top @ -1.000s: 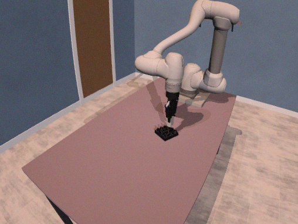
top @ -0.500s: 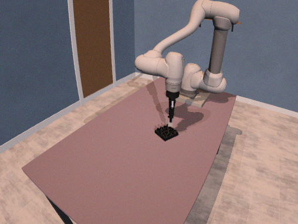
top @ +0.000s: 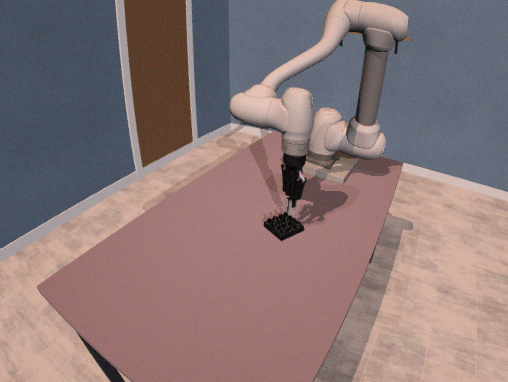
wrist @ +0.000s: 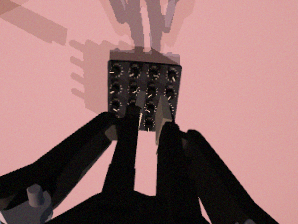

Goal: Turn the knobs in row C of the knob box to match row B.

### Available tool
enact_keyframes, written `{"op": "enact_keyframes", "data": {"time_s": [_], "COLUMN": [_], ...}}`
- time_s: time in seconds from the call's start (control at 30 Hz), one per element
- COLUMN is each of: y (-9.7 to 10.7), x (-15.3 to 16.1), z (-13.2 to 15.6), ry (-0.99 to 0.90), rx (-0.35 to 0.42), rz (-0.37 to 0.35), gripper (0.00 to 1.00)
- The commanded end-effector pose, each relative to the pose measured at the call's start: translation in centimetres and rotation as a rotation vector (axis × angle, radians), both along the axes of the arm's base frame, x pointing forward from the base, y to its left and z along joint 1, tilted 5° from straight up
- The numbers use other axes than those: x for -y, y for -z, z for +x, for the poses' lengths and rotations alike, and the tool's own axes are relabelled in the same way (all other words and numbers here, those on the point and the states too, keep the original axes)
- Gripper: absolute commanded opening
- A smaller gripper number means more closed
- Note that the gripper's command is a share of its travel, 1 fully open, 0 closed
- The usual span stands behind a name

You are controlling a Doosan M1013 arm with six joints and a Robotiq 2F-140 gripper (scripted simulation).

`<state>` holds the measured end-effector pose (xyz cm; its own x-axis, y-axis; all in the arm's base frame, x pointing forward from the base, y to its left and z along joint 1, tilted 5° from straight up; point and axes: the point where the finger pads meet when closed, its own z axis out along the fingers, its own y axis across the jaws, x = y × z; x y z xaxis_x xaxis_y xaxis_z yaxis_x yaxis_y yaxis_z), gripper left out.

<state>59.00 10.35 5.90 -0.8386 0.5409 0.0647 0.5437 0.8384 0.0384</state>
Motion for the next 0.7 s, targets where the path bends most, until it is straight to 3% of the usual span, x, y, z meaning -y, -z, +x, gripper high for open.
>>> {"op": "enact_keyframes", "data": {"time_s": [0.0,0.17,0.2,0.67], "y": [-0.1,-0.18,-0.24,-0.57], "x": [0.01,0.02,0.02,0.04], "z": [0.0,0.01,0.01,0.02], "ry": [-0.155,-0.266,-0.369,-0.868], "rx": [0.01,0.018,0.026,0.062], "rz": [0.017,0.02,0.024,0.04], "gripper": [0.12,0.12,0.12,0.12]}}
